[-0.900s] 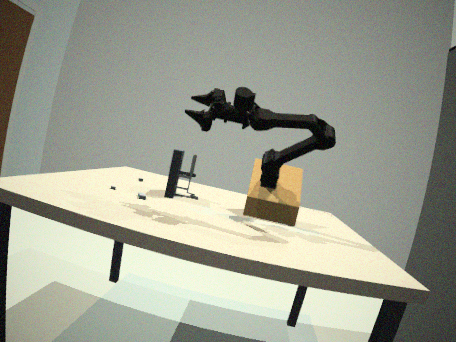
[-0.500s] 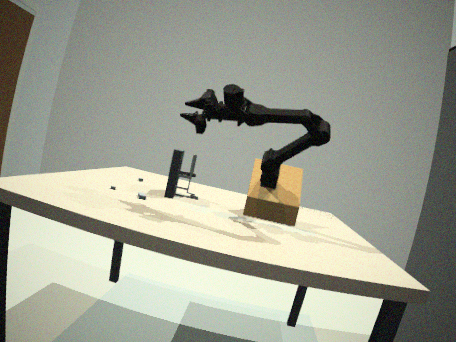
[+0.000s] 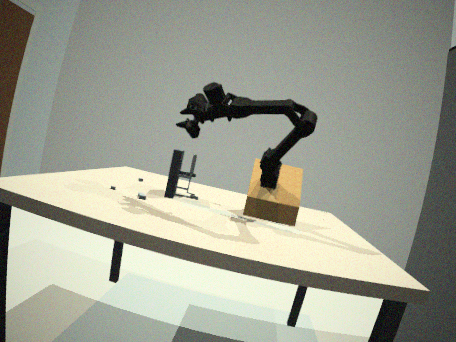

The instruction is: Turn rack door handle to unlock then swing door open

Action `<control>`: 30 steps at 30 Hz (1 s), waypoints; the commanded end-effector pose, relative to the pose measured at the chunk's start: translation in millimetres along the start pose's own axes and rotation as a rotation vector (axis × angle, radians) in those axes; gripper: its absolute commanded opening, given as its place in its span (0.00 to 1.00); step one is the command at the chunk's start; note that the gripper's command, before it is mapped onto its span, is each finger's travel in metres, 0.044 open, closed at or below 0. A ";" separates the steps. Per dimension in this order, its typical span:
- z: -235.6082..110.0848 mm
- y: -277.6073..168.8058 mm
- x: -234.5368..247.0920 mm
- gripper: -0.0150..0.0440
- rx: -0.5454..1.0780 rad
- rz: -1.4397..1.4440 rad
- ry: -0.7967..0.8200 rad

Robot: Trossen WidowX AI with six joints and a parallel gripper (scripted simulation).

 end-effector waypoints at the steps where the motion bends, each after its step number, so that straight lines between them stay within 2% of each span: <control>1: 13.5 -11.5 -5.6 0.75 0.086 -0.022 0.040; 15: 47.3 -54.8 -18.3 0.75 0.355 -0.033 0.214; 30: 69.1 -103.7 -31.2 0.75 0.581 0.035 0.436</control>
Point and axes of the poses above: the point midway between the two fingers, 35 mm back from their tips, its own z axis out along the fingers, its own x axis across the jaws, y = z × x, the point moved 3 cm from there along -z, back along the fingers, and after that the axes turned 6 degrees about -z, right-handed, at the moved point
